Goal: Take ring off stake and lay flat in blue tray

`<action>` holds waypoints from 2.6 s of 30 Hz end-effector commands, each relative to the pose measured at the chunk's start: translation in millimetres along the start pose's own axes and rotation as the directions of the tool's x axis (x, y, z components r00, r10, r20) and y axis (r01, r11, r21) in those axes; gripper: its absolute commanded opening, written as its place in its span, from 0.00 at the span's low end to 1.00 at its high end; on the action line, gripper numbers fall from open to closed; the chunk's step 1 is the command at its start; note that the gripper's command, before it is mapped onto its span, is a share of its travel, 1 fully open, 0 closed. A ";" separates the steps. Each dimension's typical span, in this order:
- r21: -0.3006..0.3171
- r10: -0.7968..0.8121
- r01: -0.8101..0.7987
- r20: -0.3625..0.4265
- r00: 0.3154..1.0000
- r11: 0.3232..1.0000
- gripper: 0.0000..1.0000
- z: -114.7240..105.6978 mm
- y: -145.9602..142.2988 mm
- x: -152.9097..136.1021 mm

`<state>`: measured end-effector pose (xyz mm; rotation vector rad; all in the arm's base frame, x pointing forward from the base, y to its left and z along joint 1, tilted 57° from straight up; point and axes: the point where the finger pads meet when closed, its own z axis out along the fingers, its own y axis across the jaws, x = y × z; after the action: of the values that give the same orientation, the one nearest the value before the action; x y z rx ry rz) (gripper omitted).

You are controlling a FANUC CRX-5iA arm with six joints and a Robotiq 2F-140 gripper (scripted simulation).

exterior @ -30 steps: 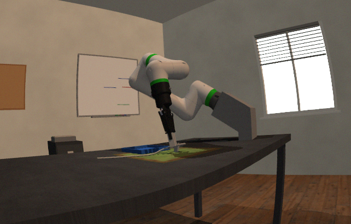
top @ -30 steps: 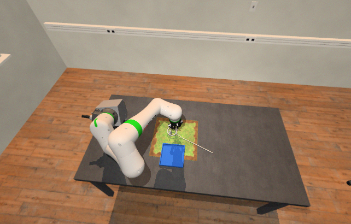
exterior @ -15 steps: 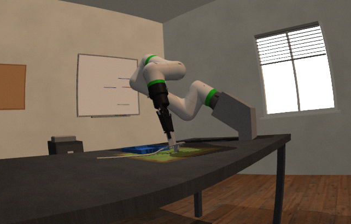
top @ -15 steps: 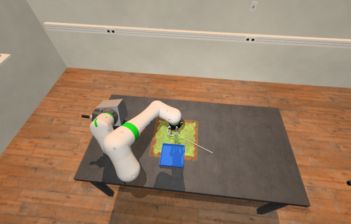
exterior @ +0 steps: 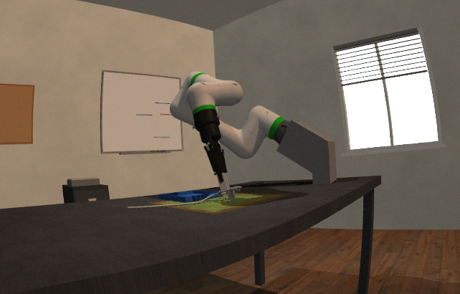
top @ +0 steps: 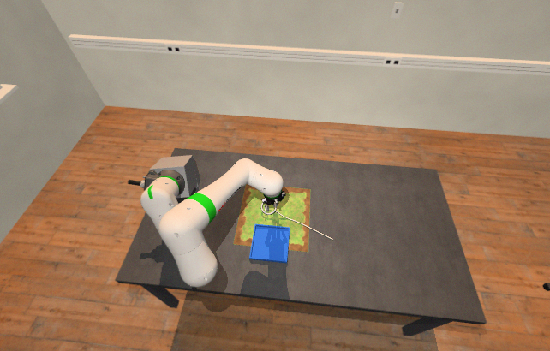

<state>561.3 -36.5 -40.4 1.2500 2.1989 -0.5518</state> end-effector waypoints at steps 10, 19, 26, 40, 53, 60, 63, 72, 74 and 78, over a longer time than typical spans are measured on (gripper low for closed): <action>-0.001 -0.001 0.001 0.001 1.000 1.000 0.10 -2.3 -2.0 -5.0; -0.001 -0.001 0.001 0.001 1.000 1.000 0.10 -5.8 -2.7 -6.1; -0.001 -0.001 0.001 0.001 1.000 1.000 0.10 -6.5 -3.4 -7.3; -0.001 -0.001 0.001 0.001 1.000 1.000 0.10 -13.6 -4.5 -9.2; 0.046 -0.002 -0.001 0.082 0.997 0.999 0.10 -14.5 -2.7 -6.0; 0.077 -0.006 -0.005 0.137 0.991 0.997 0.10 -13.0 -1.8 -4.5; 0.078 -0.006 -0.005 0.138 0.990 0.997 0.10 -13.0 -1.8 -4.4; 0.120 -0.013 -0.013 0.211 0.977 0.993 0.10 -10.4 -0.8 -2.8; 0.137 -0.017 -0.016 0.240 0.971 0.990 0.10 -9.5 -0.4 -2.0; 0.157 -0.023 -0.022 0.276 0.961 0.987 0.10 -8.6 0.2 -1.1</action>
<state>558.9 -33.1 -32.2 1.1801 1.9802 -0.8305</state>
